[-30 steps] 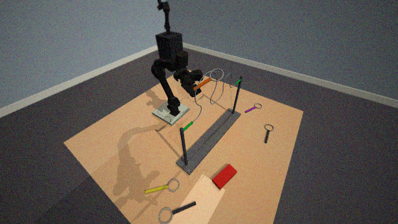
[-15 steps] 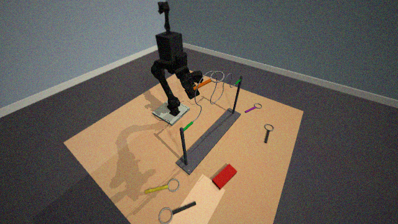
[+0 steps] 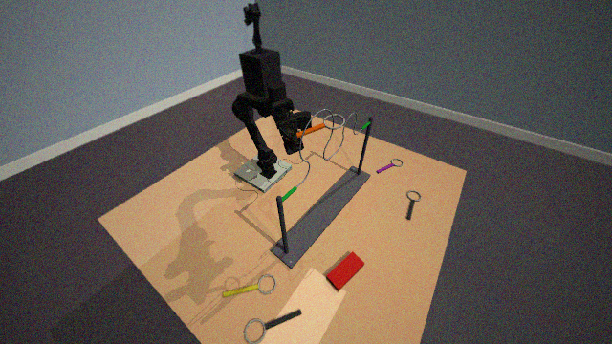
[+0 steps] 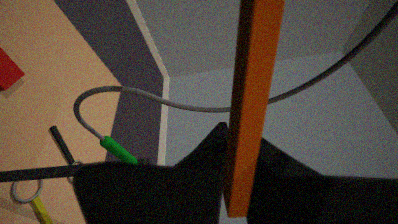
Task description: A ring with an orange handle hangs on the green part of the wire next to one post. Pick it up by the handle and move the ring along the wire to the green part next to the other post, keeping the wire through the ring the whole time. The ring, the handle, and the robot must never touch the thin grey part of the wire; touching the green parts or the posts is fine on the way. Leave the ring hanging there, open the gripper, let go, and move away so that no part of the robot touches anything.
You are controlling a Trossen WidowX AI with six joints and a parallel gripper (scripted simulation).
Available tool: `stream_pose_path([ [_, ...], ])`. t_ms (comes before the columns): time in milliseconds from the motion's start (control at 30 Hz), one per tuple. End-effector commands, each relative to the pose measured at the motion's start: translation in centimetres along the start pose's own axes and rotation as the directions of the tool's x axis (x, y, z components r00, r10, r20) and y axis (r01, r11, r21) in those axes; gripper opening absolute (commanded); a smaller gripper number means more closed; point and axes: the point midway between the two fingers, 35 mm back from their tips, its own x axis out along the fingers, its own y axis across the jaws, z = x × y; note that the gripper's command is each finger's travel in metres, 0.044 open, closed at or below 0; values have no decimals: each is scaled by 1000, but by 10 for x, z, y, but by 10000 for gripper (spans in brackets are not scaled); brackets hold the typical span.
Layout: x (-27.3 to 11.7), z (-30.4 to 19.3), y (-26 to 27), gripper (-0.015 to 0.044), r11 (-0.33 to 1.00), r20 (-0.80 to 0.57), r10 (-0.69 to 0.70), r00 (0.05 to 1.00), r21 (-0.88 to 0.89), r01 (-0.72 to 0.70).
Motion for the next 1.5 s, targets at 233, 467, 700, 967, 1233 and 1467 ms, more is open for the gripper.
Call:
stream_pose_path([
  [233,-2,0,-6,-150,991,21,-68,997,-110,70],
  [467,-2,0,-9,-150,976,37,-109,993,-184,114],
  [700,-2,1,-12,-150,954,55,-148,987,-256,157],
  [967,-2,2,-16,-150,919,79,-191,978,-335,206],
  [1233,-2,3,-19,-150,876,107,-231,967,-411,255],
  [1467,-3,5,-22,-150,830,134,-263,955,-473,295],
])
